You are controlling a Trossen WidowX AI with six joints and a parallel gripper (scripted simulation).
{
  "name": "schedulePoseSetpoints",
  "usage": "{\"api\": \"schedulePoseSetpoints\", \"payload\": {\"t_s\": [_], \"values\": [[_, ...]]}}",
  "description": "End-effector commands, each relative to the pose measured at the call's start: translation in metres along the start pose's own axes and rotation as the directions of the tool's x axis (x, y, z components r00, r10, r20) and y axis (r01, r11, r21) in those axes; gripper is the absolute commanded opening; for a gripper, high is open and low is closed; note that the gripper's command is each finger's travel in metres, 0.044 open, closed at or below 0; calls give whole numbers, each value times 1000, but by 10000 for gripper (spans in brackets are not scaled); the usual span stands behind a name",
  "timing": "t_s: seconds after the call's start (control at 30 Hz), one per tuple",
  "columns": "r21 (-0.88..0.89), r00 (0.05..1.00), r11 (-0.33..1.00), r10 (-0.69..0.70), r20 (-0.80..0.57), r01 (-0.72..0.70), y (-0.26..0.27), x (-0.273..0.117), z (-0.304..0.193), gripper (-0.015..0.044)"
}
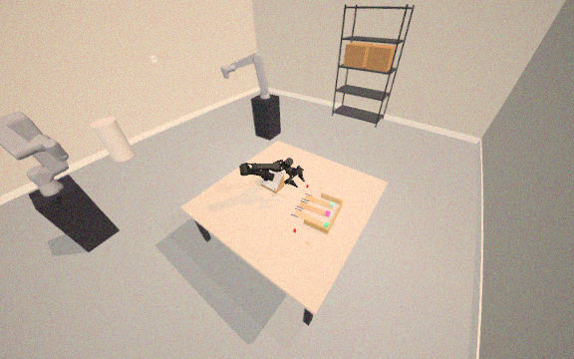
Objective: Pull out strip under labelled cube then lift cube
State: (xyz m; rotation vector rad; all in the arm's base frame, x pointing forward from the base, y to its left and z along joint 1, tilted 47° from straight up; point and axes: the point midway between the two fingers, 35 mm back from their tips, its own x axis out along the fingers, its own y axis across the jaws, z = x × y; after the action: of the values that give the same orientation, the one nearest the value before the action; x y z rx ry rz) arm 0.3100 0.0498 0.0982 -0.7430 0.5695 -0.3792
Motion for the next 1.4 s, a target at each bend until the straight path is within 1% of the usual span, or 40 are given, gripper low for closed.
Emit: {"api": "schedulePoseSetpoints", "payload": {"t_s": [0.0, 0.3, 0.4, 0.6, 0.8, 0.93, 1.03, 1.1, 1.13, 1.37], "values": [[-1, 1000, 1000, -3, -1, 3, 0, -1, -1, 400], [-1, 1000, 1000, -3, -1, 3, 0, -1, -1, 400], [-62, 999, 997, 41, -15, -42, 9, 8, 5, 321], [-100, 966, 988, 86, -242, -113, 38, 45, 5, 164], [-108, 870, 981, 90, -485, -161, 61, 77, -10, 6], [-105, 767, 979, 68, -638, -173, 71, 95, -27, 0], [-104, 669, 980, 38, -743, -172, 76, 104, -43, 0], [-106, 603, 980, 16, -798, -166, 78, 108, -53, 0], [-107, 585, 981, 9, -811, -164, 79, 109, -55, 0], [-108, 579, 981, 7, -815, -164, 79, 110, -58, 0]]}}
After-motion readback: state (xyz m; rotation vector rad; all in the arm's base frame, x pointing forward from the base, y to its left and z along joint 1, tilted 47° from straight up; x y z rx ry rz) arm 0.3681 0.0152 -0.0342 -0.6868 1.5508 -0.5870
